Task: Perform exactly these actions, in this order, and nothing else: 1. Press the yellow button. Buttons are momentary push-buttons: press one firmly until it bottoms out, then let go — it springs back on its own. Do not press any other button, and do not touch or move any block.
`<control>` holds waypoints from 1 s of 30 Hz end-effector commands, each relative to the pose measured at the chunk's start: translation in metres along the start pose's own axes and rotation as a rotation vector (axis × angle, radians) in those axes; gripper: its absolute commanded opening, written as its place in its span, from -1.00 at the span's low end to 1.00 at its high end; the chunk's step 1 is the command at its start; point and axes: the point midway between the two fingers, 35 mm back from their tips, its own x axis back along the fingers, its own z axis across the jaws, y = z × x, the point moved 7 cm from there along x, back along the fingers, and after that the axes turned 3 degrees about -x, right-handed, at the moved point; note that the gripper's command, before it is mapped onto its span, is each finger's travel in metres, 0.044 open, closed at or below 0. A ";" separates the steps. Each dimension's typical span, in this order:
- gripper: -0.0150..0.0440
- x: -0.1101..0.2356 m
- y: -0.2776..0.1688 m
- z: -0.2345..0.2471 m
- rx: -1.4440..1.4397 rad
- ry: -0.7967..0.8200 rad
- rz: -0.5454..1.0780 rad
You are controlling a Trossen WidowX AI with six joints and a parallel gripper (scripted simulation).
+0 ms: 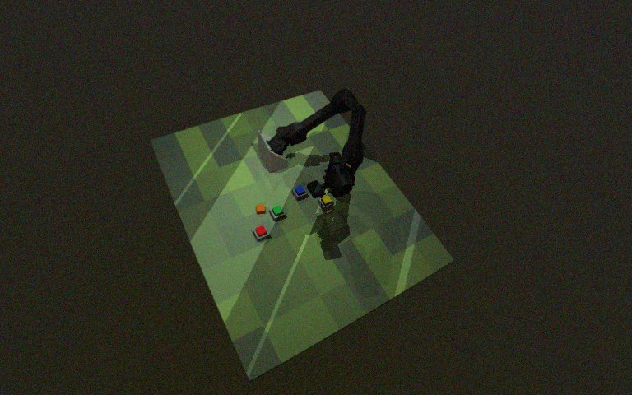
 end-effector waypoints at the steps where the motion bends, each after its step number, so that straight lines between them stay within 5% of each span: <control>1: -0.03 -0.012 -0.001 0.000 -0.006 0.006 -0.007; 6: -0.42 -0.012 -0.001 0.000 -0.006 0.006 -0.007; 30: -0.42 -0.032 0.000 0.000 -0.006 0.005 -0.007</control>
